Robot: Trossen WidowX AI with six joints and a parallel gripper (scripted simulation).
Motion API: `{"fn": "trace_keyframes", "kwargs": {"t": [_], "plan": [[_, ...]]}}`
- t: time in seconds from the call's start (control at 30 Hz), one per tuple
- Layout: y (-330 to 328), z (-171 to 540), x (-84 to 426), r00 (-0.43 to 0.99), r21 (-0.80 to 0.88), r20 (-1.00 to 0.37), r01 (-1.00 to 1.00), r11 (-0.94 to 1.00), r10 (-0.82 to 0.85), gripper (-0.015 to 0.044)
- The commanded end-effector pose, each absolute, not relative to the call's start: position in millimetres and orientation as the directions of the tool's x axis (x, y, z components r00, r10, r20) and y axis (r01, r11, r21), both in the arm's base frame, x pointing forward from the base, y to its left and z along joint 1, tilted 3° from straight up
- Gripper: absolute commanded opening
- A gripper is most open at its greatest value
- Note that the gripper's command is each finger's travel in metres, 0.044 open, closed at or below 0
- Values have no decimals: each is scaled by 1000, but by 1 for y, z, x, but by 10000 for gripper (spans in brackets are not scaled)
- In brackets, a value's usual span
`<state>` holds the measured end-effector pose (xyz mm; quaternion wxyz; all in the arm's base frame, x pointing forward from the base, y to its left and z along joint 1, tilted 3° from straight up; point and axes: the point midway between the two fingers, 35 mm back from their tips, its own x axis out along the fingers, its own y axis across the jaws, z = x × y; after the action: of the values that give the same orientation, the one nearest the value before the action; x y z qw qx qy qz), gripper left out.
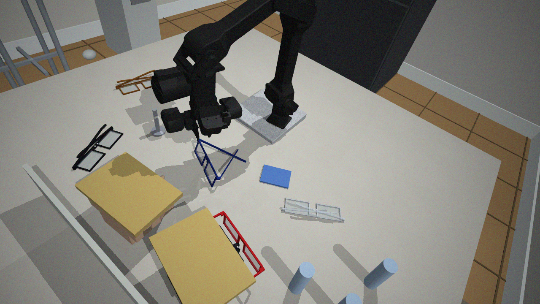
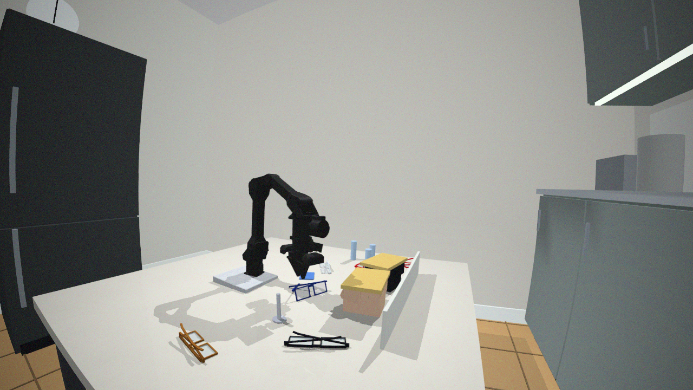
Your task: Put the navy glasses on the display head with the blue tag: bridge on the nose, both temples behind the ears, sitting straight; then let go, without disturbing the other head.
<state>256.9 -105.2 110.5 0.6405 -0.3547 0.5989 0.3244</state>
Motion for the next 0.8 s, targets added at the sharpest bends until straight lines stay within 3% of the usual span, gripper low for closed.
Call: {"fn": "trace_keyframes", "kwargs": {"t": [0.0,0.77], "plan": [[-105,110,257,69,-61,-998,-843,534,-5,120],[-107,79,264,70,-62,-998,-843,534,-5,120]]}}
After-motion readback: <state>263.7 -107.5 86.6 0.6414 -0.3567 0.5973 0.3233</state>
